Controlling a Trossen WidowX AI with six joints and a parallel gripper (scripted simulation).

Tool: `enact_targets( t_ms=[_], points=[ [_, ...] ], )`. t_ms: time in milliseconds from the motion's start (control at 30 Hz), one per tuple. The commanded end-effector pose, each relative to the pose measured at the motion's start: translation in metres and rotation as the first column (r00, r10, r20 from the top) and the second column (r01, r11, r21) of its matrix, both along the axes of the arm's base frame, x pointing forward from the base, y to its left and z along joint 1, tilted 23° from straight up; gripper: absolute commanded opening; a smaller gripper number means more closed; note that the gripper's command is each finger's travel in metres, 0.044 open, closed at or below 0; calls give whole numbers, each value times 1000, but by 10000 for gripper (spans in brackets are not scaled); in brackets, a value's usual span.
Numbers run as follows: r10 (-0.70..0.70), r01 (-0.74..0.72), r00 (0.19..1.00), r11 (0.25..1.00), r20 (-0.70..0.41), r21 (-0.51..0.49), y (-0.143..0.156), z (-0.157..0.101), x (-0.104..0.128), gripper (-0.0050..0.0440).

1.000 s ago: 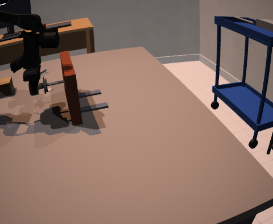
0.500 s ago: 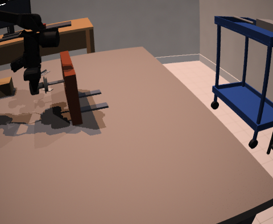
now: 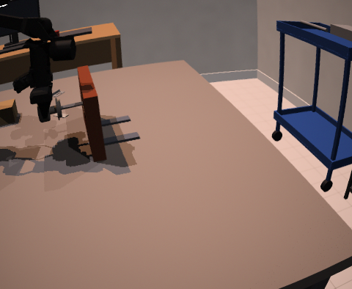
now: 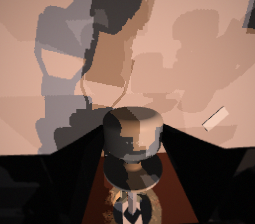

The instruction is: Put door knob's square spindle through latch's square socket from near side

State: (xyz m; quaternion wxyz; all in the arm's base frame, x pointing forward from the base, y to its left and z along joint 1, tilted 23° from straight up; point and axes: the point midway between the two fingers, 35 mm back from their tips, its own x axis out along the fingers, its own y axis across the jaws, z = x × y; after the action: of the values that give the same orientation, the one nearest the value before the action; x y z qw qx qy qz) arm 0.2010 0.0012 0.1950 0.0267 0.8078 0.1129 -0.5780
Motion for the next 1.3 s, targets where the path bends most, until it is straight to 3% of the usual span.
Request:
enact_targets(
  t_ms=[0,1267],
  points=[
    [10,-10,1000,1000,4,0,1,1,-1,0],
    [-3,3,1000,1000,10,-3,0,3,1,0]
  ],
)
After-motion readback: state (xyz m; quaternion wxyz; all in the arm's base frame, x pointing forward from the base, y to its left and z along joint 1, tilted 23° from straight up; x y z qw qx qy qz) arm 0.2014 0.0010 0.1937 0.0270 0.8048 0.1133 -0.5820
